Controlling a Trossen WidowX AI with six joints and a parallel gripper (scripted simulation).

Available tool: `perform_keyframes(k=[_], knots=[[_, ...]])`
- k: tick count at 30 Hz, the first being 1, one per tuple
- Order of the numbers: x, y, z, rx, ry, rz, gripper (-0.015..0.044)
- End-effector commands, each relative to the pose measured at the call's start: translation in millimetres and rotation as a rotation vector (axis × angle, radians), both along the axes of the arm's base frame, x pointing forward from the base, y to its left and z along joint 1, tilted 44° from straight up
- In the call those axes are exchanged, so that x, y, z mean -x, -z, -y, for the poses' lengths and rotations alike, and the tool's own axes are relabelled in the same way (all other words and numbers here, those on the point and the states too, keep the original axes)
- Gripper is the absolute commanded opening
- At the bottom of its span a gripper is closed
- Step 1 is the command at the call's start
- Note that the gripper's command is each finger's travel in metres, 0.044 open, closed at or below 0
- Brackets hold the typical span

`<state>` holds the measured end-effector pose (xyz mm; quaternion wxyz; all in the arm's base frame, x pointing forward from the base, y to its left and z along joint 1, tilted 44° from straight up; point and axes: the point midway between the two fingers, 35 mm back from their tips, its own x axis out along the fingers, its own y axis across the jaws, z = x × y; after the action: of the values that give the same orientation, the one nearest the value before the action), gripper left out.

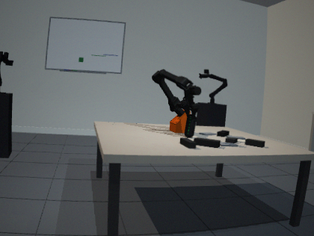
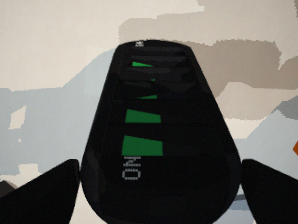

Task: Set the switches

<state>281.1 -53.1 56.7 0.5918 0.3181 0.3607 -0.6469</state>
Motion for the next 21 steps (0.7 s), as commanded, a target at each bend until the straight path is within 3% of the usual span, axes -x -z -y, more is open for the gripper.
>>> perform_keyframes(k=[1, 21], knots=[[-0.2, -3.8, 7.8, 0.025, 0.003, -0.002, 0.0336], [-0.5, -13.5, 19.6, 0.071, -0.001, -0.003, 0.0336]])
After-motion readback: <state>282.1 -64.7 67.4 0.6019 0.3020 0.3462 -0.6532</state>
